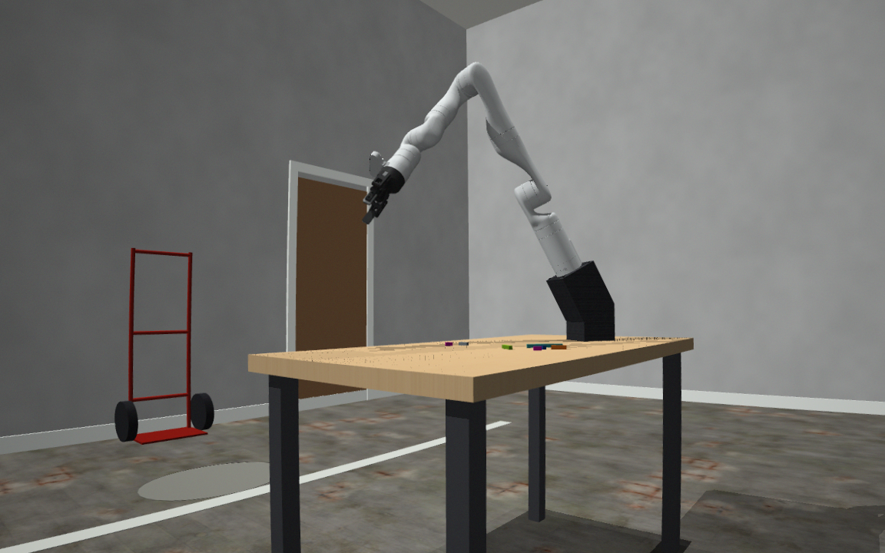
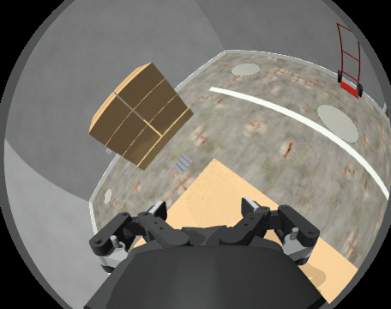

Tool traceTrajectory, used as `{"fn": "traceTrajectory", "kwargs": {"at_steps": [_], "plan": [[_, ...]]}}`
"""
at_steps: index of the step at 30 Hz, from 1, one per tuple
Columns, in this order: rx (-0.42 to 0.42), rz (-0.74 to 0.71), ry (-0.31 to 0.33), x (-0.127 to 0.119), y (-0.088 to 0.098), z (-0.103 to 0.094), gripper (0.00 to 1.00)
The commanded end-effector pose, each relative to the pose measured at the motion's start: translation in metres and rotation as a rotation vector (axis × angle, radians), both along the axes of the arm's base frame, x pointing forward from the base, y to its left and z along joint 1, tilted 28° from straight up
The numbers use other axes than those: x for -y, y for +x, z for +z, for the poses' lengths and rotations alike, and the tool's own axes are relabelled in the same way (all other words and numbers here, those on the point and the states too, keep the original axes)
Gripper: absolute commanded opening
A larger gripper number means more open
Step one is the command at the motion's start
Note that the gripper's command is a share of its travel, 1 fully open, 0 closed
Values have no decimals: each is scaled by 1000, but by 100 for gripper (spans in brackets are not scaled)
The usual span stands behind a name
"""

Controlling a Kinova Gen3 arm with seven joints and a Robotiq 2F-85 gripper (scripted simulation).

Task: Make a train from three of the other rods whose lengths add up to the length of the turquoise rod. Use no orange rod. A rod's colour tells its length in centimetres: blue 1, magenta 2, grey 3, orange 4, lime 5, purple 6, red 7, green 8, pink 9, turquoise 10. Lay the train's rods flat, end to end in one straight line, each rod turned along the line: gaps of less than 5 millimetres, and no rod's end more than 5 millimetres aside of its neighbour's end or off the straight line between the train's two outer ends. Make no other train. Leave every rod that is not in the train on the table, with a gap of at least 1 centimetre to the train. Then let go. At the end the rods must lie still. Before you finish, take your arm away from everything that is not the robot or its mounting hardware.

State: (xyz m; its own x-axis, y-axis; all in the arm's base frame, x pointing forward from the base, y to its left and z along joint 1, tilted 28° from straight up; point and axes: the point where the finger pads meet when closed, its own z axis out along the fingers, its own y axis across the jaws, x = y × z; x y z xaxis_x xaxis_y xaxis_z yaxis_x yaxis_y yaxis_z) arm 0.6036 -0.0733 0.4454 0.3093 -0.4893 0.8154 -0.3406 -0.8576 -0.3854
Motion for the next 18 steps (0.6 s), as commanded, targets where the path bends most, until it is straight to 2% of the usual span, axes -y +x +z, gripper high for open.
{"fn": "traceTrajectory", "kwargs": {"at_steps": [1,12,13,18], "plan": [[1,-15,1,10,-1,0,100],[1,-15,1,10,-1,0,100],[-34,-12,-22,17,-4,-20,100],[-34,-12,-22,17,-4,-20,100]]}}
